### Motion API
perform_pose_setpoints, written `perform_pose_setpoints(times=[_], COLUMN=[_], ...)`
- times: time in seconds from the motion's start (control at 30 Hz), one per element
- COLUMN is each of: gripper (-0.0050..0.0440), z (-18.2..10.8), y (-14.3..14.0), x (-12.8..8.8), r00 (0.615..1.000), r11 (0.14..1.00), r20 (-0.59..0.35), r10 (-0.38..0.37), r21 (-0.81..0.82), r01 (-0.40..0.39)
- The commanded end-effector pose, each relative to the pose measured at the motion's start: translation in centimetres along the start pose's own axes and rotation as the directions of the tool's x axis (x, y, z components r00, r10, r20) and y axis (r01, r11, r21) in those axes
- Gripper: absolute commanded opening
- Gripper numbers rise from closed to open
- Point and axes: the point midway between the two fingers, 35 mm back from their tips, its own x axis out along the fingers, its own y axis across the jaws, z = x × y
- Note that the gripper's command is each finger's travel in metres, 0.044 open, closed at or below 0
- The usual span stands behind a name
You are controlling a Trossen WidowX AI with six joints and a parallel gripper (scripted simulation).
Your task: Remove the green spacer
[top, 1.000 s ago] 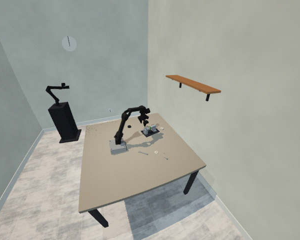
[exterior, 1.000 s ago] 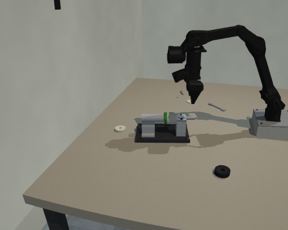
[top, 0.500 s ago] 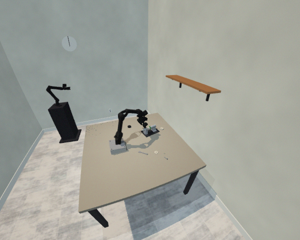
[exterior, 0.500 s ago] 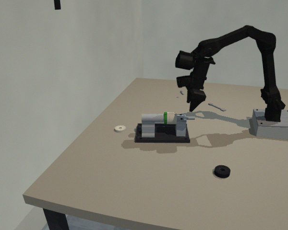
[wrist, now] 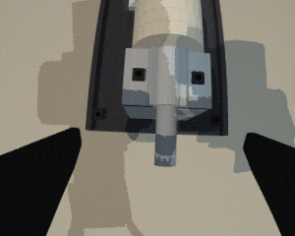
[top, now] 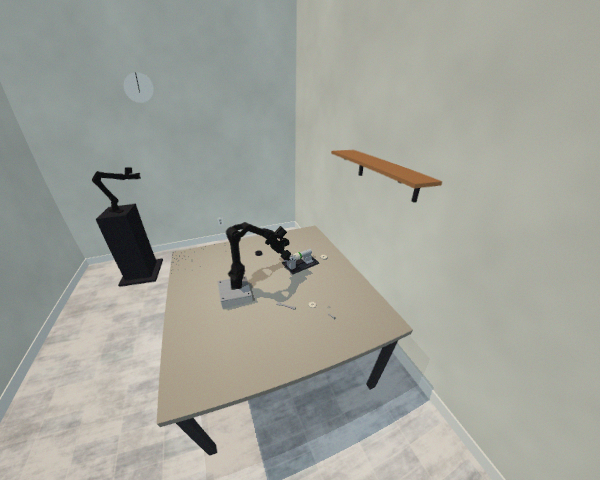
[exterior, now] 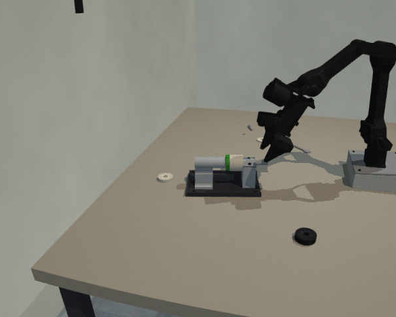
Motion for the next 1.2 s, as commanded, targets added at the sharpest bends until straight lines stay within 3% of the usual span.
perform_pose_setpoints(times=[0.0,0.33,1.17], gripper=[0.044,0.044,0.044], z=[-0.8,-3.7,-3.7], y=[-0.1,-0.3,-0.3], x=[0.0,-0.3,-0.3], r00=[0.999,0.964,0.964], r11=[1.0,1.0,1.0], r20=[0.054,0.265,0.267], r10=[-0.004,-0.002,-0.002], r21=[-0.001,0.013,0.013], r01=[0.004,-0.002,-0.002])
